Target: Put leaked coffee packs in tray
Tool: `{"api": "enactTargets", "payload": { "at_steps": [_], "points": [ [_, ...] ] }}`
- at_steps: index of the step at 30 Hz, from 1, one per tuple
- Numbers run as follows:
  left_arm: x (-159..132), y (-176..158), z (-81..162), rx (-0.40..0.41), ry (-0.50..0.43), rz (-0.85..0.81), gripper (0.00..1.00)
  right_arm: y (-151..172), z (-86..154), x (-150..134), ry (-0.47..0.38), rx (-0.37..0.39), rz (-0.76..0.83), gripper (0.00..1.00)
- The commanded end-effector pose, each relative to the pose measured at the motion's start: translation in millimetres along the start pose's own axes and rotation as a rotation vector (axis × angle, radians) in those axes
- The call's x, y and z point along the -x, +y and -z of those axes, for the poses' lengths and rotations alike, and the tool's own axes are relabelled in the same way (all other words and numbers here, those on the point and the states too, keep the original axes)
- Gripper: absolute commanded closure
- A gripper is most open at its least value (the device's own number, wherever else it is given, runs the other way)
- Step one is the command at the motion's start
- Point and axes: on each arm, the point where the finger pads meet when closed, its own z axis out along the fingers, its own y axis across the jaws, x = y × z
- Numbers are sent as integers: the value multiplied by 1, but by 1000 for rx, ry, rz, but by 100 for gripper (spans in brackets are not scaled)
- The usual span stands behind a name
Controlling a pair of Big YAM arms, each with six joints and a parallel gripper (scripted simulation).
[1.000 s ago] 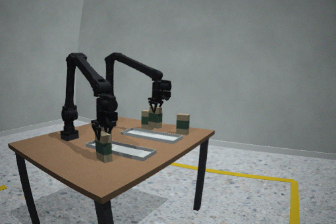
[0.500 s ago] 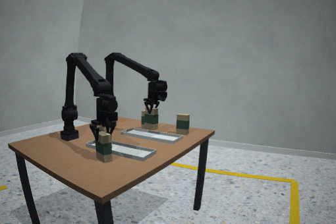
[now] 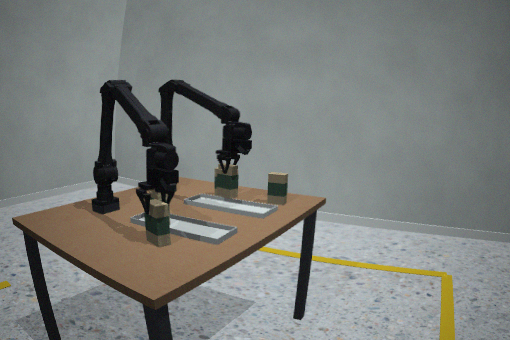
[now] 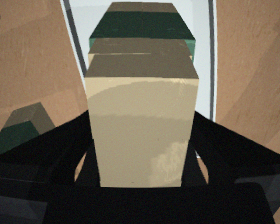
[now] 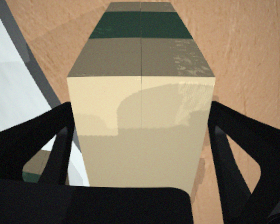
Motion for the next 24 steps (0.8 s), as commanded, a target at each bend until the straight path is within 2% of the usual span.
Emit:
{"api": "enactTargets", "payload": {
  "at_steps": [1, 8, 9, 11, 13, 20, 23, 24],
  "points": [
    [26, 3, 28, 5, -70, 20, 74, 2, 11, 12, -32, 1, 3, 21],
    [26, 3, 28, 5, -70, 20, 74, 2, 11, 12, -32, 1, 3, 21],
    [26, 3, 28, 5, -70, 20, 74, 8, 39, 20, -68, 2, 9, 21],
    [26, 3, 28, 5, -70, 20, 74, 8, 56, 19, -69, 2, 9, 21],
    [26, 3, 28, 5, -70, 20, 74, 8, 56, 19, -69, 2, 9, 21],
    [26, 3, 28, 5, -70, 20, 74, 8, 116, 16, -71, 2, 9, 21],
    [26, 3, 28, 5, -70, 20, 74, 8, 117, 15, -71, 2, 9, 21],
    [26, 3, 28, 5, -70, 20, 74, 8, 101, 17, -37, 2, 9, 21]
  ]
}}
